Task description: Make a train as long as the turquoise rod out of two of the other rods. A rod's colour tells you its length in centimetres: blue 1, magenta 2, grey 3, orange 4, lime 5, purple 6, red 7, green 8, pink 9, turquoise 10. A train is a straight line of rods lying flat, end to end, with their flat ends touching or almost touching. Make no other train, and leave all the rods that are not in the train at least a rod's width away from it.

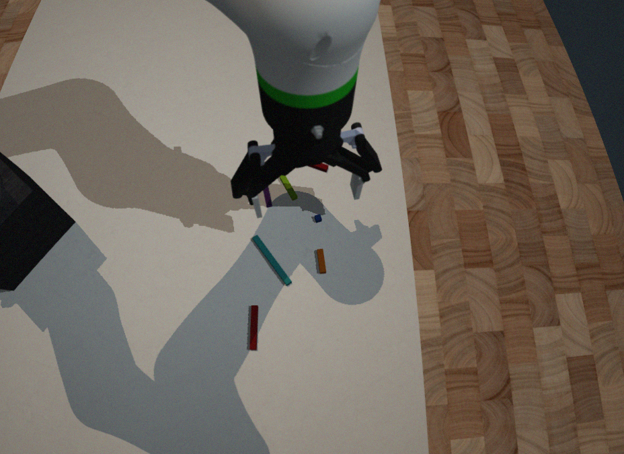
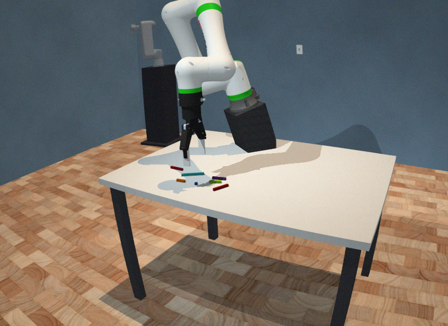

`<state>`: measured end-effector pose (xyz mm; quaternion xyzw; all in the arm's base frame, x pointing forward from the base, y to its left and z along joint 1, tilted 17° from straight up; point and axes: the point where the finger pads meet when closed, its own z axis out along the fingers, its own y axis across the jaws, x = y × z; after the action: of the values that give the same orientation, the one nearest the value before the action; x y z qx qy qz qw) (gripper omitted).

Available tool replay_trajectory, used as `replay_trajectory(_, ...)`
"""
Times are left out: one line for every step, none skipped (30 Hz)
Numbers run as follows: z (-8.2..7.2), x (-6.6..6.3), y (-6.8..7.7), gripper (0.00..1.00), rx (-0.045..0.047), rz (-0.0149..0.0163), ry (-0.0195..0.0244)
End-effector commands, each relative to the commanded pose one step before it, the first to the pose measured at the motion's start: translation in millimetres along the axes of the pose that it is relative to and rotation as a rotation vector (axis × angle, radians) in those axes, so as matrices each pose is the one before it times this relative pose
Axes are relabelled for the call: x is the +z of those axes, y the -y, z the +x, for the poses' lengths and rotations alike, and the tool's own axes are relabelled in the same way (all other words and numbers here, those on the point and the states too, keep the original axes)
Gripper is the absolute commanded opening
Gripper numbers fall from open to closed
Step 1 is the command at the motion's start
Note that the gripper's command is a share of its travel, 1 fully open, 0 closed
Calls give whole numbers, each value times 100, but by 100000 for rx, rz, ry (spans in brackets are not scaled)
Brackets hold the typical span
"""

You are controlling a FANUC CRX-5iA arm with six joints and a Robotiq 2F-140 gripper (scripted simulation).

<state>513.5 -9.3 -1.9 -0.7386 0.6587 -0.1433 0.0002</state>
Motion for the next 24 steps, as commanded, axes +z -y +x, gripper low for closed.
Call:
replay_trajectory(2688,-929,149,100,16739,259,-538)
replay_trajectory(295,-101,47,100,1850,8,-3)
replay_trajectory(33,-11,6,100,205,1,0)
replay_trajectory(0,0,0,100,0,0,0)
replay_trajectory(0,0,0,100,0,0,0)
replay_trajectory(0,0,0,100,0,0,0)
replay_trajectory(0,0,0,100,0,0,0)
replay_trajectory(0,0,0,100,0,0,0)
replay_trajectory(0,0,0,100,0,0,0)
replay_trajectory(0,0,0,100,0,0,0)
replay_trajectory(0,0,0,100,0,0,0)
replay_trajectory(0,0,0,100,0,0,0)
replay_trajectory(0,0,0,100,0,0,0)
replay_trajectory(0,0,0,100,0,0,0)
replay_trajectory(0,0,0,100,0,0,0)
replay_trajectory(0,0,0,100,0,0,0)
replay_trajectory(0,0,0,100,0,0,0)
replay_trajectory(0,0,0,100,0,0,0)
replay_trajectory(0,0,0,100,0,0,0)
replay_trajectory(0,0,0,100,0,0,0)
replay_trajectory(0,0,0,100,0,0,0)
replay_trajectory(0,0,0,100,0,0,0)
replay_trajectory(0,0,0,100,0,0,0)
replay_trajectory(0,0,0,100,0,0,0)
